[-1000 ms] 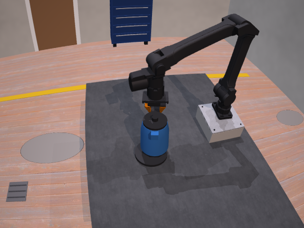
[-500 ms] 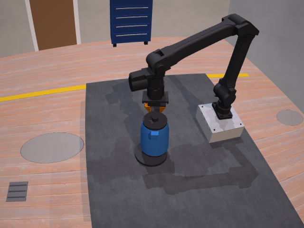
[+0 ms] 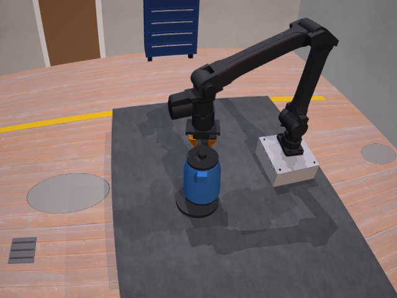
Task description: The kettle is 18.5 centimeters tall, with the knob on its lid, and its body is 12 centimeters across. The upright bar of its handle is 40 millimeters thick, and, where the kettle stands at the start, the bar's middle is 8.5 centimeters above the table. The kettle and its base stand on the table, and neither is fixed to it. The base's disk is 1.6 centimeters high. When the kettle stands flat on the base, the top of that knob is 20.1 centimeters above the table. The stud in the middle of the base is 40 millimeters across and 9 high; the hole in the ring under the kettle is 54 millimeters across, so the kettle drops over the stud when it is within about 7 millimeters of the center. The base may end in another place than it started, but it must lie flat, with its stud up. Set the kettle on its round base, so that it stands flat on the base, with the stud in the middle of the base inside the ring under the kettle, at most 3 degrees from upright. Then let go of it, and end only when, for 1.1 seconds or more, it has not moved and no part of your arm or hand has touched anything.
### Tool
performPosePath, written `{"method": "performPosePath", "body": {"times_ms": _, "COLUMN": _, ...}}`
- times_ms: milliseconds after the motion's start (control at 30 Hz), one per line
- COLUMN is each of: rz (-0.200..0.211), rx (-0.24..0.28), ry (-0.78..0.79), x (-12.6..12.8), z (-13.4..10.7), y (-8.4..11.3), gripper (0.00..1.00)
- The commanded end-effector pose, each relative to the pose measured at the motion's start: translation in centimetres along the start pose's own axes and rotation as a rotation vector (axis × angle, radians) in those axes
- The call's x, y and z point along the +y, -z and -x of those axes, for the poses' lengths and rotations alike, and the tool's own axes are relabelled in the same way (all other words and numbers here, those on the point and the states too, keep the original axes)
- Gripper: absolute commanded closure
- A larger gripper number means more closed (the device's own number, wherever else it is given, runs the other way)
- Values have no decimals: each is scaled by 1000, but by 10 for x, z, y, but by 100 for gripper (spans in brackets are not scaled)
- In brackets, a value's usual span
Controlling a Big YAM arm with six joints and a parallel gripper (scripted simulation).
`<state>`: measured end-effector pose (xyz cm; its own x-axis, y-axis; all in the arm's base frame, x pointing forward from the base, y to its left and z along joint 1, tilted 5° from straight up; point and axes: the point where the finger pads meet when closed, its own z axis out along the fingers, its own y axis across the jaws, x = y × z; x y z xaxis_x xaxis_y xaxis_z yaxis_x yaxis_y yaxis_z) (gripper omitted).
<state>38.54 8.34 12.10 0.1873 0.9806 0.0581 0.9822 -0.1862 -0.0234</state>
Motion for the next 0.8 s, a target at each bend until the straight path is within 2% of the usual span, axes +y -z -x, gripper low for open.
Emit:
{"method": "performPosePath", "body": {"times_ms": 0, "rz": 114, "rx": 48, "ry": -3, "x": 27, "z": -16, "y": 48, "gripper": 100}}
{"method": "performPosePath", "body": {"times_ms": 433, "rz": 105, "rx": 44, "ry": -2, "x": 27, "z": -18, "y": 49, "gripper": 100}}
{"method": "performPosePath", "body": {"times_ms": 467, "rz": 123, "rx": 51, "ry": -9, "x": 33, "z": -17, "y": 51, "gripper": 100}}
{"method": "performPosePath", "body": {"times_ms": 533, "rz": 74, "rx": 31, "ry": -5, "x": 32, "z": -20, "y": 37, "gripper": 100}}
{"method": "performPosePath", "body": {"times_ms": 567, "rz": 72, "rx": 32, "ry": -1, "x": 32, "z": -23, "y": 38, "gripper": 100}}
{"method": "performPosePath", "body": {"times_ms": 633, "rz": 77, "rx": 35, "ry": 0, "x": 35, "z": -26, "y": 39, "gripper": 100}}
{"method": "performPosePath", "body": {"times_ms": 700, "rz": 99, "rx": 43, "ry": -7, "x": 35, "z": -23, "y": 52, "gripper": 100}}
{"method": "performPosePath", "body": {"times_ms": 767, "rz": 108, "rx": 47, "ry": -10, "x": 36, "z": -22, "y": 55, "gripper": 100}}
